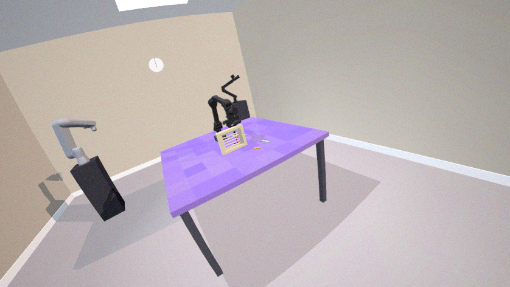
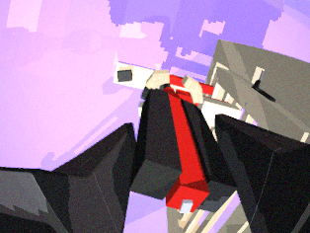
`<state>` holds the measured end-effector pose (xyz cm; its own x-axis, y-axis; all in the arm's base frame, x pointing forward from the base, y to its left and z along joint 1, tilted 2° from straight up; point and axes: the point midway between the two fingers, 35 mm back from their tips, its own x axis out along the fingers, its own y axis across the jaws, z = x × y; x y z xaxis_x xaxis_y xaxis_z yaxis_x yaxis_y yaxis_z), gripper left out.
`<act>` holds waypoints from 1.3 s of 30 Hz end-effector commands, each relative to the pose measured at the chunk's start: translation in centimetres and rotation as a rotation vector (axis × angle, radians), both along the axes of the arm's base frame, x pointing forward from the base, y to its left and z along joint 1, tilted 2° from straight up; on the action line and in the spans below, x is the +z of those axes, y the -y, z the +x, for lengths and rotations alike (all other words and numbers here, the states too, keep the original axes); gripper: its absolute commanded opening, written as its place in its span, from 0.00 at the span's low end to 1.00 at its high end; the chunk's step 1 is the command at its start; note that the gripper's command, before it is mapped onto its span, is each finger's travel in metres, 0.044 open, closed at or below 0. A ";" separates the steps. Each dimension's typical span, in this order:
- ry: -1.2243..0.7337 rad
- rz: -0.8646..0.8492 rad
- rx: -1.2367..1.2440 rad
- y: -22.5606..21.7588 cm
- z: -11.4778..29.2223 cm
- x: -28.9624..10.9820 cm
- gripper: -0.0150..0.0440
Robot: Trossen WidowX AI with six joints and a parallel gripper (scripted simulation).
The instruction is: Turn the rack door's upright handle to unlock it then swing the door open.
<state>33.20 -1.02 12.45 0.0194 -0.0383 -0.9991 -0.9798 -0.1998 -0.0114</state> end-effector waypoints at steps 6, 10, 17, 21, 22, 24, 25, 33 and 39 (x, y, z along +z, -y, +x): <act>0.008 0.004 -0.169 0.0 0.0 0.0 0.73; 0.015 0.008 -0.367 0.0 0.0 0.0 0.73; 0.029 0.015 -0.713 0.0 0.0 0.0 0.73; 0.036 0.019 -0.911 0.0 0.0 0.0 0.73; 0.038 0.020 -0.961 0.0 0.0 0.0 0.73; 0.042 0.022 -1.060 0.0 0.0 0.0 0.73; 0.044 0.023 -1.109 0.0 0.0 0.0 0.73; 0.059 0.031 -1.505 0.0 0.0 0.0 0.73; 0.070 0.037 -1.802 0.0 0.0 0.0 0.73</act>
